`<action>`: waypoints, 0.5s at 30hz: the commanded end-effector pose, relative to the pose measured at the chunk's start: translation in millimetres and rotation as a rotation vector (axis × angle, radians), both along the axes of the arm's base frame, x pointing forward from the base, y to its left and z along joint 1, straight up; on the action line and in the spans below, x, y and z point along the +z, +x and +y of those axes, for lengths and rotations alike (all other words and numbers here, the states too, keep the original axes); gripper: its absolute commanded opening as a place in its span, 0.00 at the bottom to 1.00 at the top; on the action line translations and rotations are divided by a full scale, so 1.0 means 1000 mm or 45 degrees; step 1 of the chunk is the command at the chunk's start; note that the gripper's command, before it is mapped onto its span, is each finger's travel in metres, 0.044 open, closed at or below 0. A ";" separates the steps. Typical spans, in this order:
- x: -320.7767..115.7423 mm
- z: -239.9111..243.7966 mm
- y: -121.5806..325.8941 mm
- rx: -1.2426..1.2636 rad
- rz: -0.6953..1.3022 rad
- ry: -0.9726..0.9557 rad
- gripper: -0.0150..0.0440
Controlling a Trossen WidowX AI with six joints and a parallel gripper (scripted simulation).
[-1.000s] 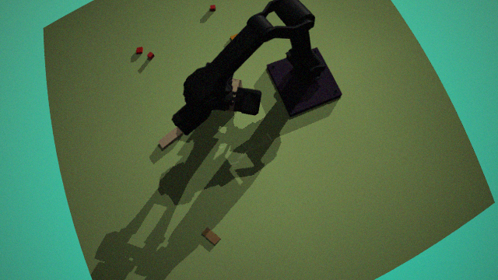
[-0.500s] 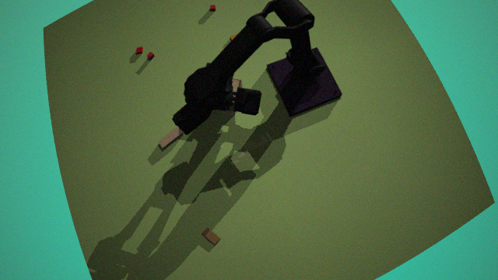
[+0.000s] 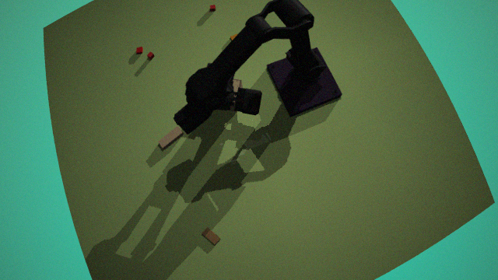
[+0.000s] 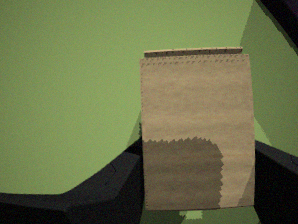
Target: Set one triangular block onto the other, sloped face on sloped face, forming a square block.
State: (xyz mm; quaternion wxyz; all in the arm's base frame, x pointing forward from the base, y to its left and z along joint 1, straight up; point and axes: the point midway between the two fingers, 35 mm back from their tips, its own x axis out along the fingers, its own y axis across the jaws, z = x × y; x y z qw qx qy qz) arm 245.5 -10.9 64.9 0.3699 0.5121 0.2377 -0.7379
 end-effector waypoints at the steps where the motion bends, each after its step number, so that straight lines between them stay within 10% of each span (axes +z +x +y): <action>1: -0.003 -0.002 -0.001 0.004 0.004 -0.005 0.25; 15: -0.007 -0.003 -0.003 0.004 0.005 -0.005 0.25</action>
